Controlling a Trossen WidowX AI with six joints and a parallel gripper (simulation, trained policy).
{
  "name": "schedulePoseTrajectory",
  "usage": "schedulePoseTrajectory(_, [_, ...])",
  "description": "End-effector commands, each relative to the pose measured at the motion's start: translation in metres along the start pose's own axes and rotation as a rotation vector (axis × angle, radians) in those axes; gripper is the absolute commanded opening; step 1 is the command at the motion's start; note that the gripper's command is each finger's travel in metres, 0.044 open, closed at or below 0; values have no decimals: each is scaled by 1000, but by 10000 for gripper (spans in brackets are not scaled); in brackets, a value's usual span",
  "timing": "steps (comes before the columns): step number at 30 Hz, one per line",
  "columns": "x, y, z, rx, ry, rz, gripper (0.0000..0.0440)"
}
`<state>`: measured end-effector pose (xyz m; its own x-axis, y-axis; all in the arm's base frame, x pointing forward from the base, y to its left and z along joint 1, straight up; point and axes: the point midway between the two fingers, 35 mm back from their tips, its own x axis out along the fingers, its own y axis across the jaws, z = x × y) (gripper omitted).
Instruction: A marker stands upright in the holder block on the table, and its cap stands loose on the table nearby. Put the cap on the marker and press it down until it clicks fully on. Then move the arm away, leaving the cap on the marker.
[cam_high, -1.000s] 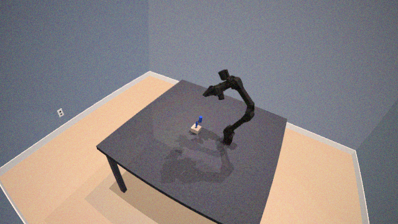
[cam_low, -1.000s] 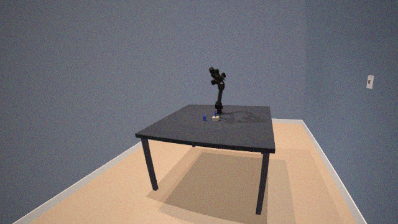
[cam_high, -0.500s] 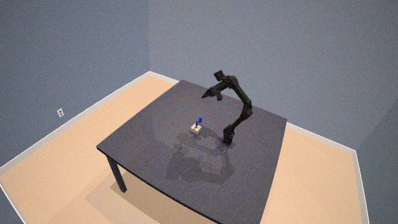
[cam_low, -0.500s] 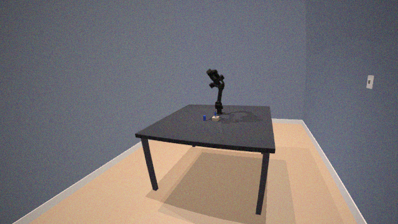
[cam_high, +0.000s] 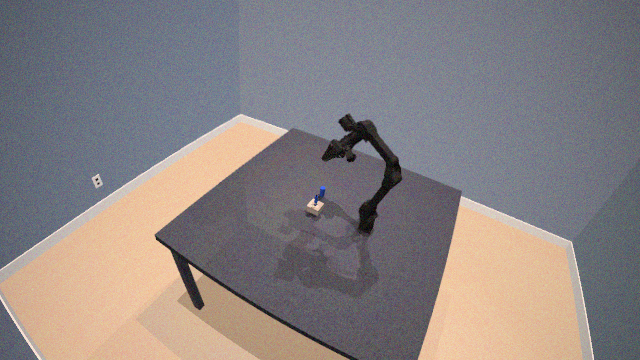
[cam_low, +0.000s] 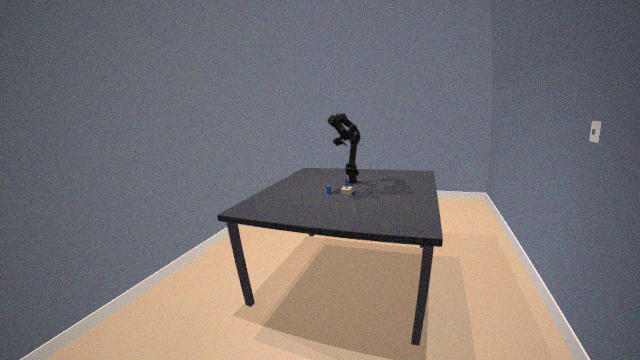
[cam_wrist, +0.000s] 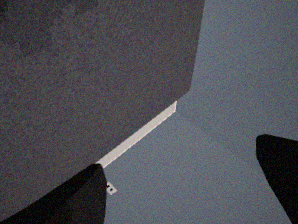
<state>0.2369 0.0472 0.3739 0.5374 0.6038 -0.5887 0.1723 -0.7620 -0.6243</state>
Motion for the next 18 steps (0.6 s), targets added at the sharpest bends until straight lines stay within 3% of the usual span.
schedulePoseTrajectory(1, [5,15,0,55,-33,27,320])
schedulePoseTrajectory(18, [15,62,-9,197,-88,127,319])
